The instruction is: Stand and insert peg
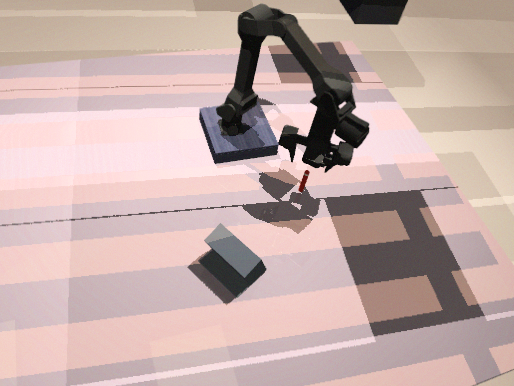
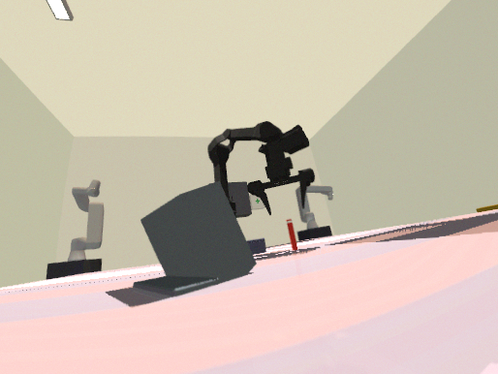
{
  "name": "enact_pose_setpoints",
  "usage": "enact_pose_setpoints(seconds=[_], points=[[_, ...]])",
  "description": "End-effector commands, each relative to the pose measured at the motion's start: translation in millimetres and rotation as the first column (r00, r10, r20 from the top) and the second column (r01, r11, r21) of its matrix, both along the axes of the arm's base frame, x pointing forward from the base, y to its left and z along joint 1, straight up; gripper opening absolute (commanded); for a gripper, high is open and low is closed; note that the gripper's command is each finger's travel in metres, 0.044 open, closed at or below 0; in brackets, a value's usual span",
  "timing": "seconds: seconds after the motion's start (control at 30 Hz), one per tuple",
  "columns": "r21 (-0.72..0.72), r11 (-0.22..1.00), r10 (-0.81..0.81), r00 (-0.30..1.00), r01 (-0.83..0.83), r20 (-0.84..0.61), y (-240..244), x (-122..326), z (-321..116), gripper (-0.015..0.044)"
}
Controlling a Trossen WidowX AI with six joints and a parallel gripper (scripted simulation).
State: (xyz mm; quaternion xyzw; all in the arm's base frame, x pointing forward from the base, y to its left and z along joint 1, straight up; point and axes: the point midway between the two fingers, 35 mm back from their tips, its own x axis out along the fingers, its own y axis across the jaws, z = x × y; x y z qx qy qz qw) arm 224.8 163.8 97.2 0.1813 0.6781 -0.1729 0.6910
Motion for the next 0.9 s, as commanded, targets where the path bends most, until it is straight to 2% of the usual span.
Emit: enact_pose_setpoints(seconds=[0.0,0.87], points=[[0.007,1.000,0.007,1.000,-0.007,-0.001,1,0,-3,0.0440],[0.007,1.000,0.007,1.000,-0.007,-0.001,3,2,-45,0.0440]])
